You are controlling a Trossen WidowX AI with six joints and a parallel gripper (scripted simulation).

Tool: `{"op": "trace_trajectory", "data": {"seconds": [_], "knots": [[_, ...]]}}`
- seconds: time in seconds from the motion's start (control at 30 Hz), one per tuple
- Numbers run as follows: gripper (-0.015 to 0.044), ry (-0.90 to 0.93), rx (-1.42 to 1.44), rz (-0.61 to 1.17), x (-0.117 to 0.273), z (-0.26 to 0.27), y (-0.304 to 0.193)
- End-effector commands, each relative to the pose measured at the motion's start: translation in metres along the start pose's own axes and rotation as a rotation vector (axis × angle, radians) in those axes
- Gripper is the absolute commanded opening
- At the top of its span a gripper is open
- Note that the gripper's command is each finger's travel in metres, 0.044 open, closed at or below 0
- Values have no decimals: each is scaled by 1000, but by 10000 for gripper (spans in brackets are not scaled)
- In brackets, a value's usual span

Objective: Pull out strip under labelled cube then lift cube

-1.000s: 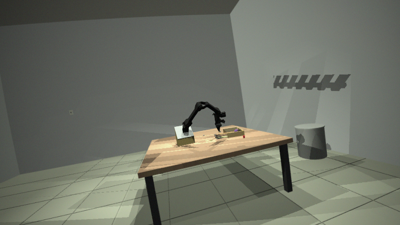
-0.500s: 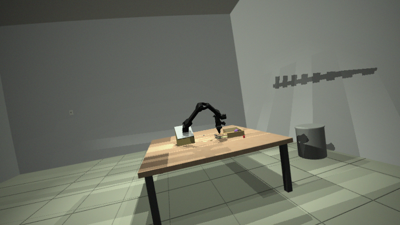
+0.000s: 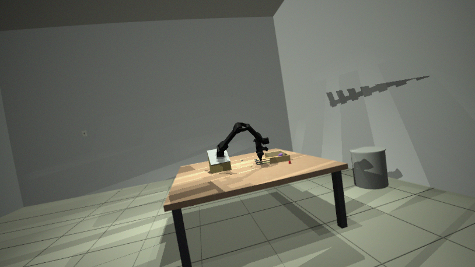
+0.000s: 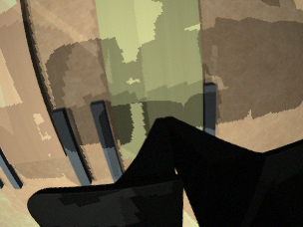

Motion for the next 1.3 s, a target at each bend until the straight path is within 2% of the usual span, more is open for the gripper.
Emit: {"op": "trace_trajectory", "data": {"seconds": [0.0,1.27], "knots": [[0,2,6,5,-8,0,-2],[0,1,6,5,-18,-2,-2]]}}
Point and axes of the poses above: the point midway between the two fingers, 35 mm back from their tips, its own x axis back along the fingers, its own z axis across the jaws, y = z × x, the point moved 8 cm from there along x, back along the fingers, and after that the axes turned 12 degrees about -x, right-handed, at the moved point
